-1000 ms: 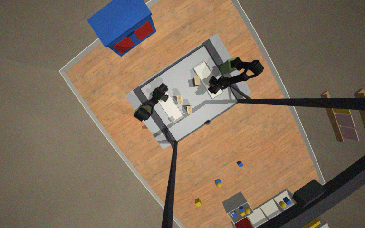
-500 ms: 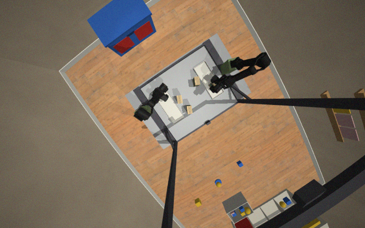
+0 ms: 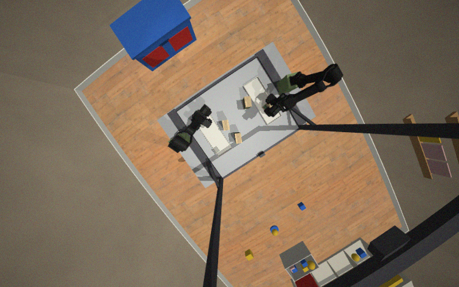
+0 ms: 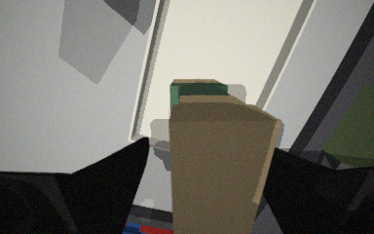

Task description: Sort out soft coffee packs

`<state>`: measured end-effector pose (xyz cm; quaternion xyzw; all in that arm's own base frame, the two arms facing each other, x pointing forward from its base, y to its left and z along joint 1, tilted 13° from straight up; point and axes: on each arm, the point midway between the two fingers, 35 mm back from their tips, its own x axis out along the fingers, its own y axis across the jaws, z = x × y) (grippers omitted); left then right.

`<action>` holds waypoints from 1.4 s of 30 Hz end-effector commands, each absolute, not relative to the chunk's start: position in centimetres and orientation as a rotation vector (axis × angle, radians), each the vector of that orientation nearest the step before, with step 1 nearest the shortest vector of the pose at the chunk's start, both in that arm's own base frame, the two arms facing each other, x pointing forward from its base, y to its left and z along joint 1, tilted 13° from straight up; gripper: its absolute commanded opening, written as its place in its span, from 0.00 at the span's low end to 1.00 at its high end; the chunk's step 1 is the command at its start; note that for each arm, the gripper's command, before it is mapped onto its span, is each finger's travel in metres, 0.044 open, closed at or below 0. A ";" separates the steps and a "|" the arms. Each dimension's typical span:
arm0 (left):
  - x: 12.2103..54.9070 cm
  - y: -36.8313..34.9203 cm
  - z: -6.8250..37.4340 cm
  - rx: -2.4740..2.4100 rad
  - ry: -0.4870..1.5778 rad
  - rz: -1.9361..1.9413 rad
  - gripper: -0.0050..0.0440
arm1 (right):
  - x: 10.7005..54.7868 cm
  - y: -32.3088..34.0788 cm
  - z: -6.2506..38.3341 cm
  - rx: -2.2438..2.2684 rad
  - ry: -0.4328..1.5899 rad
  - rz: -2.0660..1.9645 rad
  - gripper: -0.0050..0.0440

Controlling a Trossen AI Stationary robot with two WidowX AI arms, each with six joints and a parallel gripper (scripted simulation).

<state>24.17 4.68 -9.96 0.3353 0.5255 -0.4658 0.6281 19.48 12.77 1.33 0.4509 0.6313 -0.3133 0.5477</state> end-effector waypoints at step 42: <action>24.4 6.5 -2.6 0.777 1.198 -1.053 0.85 | 20.0 13.0 2.1 1.082 1.483 -0.715 0.85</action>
